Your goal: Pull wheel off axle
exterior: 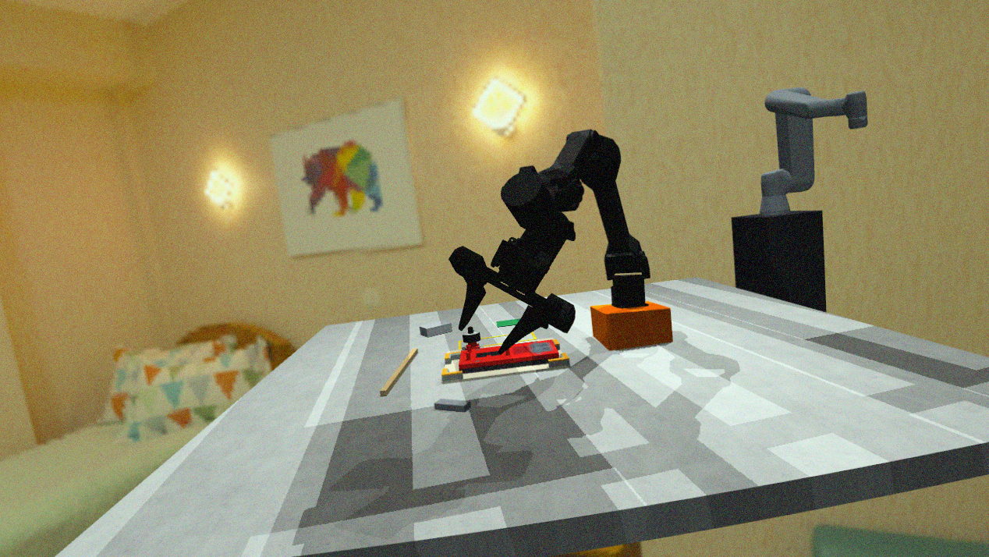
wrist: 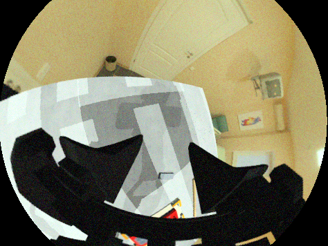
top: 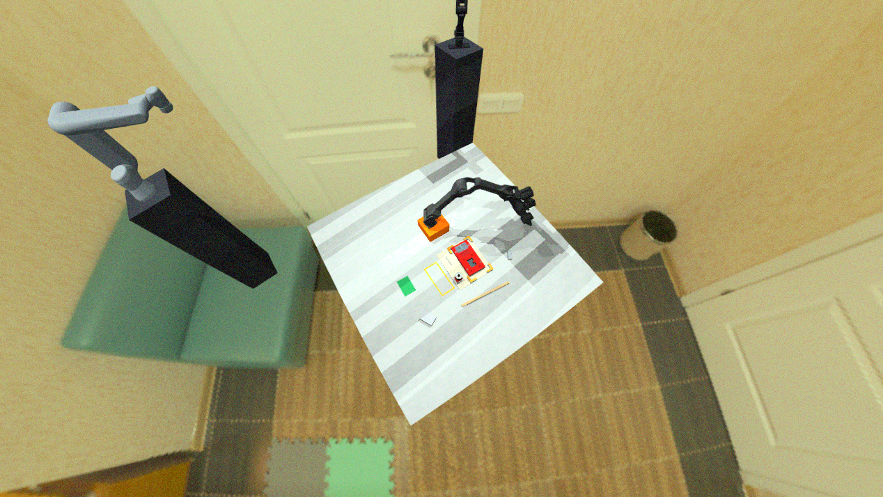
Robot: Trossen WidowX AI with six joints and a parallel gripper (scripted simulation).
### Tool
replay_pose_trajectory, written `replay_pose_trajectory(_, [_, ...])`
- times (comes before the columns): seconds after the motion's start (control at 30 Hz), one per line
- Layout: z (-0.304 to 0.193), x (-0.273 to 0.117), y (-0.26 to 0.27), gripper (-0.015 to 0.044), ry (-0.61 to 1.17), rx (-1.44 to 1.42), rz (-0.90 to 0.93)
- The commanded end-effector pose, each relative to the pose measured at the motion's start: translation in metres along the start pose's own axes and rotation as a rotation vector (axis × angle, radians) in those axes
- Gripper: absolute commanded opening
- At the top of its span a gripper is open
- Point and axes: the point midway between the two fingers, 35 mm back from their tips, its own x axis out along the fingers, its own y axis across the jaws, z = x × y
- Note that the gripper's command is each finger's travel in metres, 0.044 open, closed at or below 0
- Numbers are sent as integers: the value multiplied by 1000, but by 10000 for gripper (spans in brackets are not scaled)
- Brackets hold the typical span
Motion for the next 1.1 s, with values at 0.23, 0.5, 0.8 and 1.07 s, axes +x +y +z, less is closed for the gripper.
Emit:
replay_pose_trajectory(0.23, [-144, 13, -120, 300, 293, 303, 42])
replay_pose_trajectory(0.5, [-241, -8, -170, 300, 478, 555, 64])
replay_pose_trajectory(0.8, [-374, -72, -200, 300, 728, 989, 100])
replay_pose_trajectory(1.07, [-420, -106, -198, 300, 821, 1183, 125])
